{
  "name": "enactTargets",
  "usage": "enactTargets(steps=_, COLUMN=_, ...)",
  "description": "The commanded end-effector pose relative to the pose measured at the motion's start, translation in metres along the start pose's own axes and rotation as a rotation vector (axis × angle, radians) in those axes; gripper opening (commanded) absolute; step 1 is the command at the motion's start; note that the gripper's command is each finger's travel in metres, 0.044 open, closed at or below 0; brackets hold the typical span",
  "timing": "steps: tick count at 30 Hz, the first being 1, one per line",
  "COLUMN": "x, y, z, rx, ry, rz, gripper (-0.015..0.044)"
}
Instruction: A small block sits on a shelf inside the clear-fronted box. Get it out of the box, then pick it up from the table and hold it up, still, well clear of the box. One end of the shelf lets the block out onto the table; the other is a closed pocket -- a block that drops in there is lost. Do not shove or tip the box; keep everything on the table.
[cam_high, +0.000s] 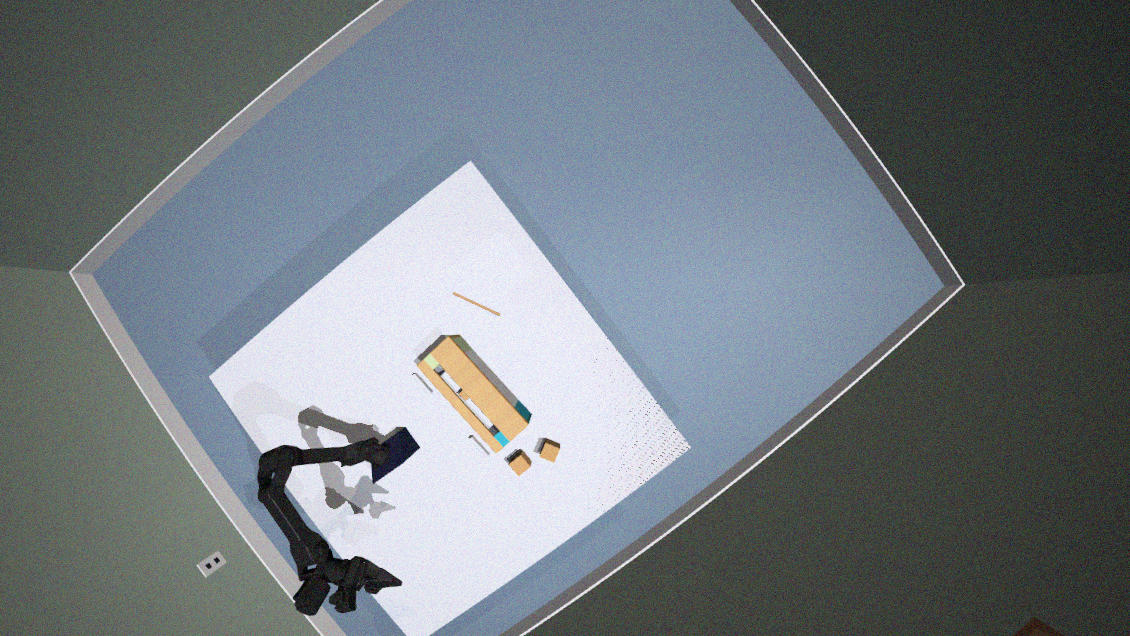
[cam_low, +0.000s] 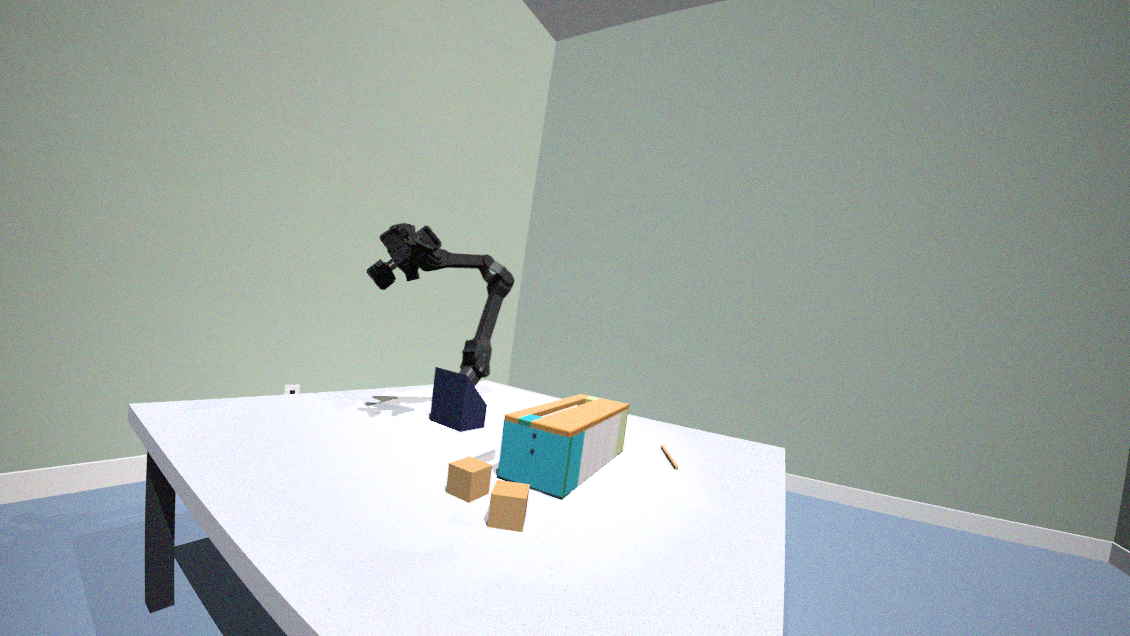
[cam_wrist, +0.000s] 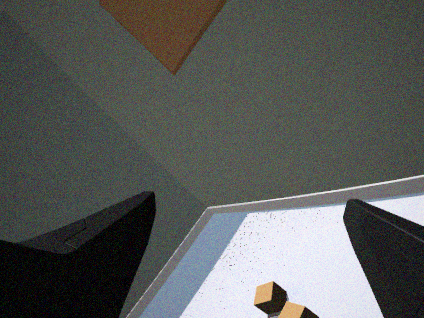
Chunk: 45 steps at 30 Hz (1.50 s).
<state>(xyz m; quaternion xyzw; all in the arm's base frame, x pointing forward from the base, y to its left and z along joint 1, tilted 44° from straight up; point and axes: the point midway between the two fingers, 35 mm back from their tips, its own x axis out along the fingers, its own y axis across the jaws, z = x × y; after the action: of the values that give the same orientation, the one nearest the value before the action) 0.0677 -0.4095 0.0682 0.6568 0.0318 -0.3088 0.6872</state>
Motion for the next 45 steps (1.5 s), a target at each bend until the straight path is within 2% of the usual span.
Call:
enactTargets(steps=1, x=0.053, y=0.008, z=-0.05, rx=-0.299, ry=0.23, rz=-0.05, gripper=0.04)
enactTargets(steps=13, x=0.115, y=0.039, z=-0.16, rx=-0.958, ry=0.675, rz=0.074, gripper=0.04)
enactTargets(steps=23, x=0.131, y=0.059, z=-0.256, rx=-1.478, ry=1.042, rz=0.405, gripper=0.04)
enactTargets(steps=34, x=0.118, y=0.071, z=-0.352, rx=-1.87, ry=1.356, rz=0.955, gripper=0.04)
enactTargets(steps=44, x=0.081, y=0.085, z=-0.427, rx=-2.019, ry=1.5, rz=1.766, gripper=0.04)
enactTargets(steps=45, x=0.08, y=0.086, z=-0.43, rx=-2.018, ry=1.501, rz=1.8, gripper=0.04)
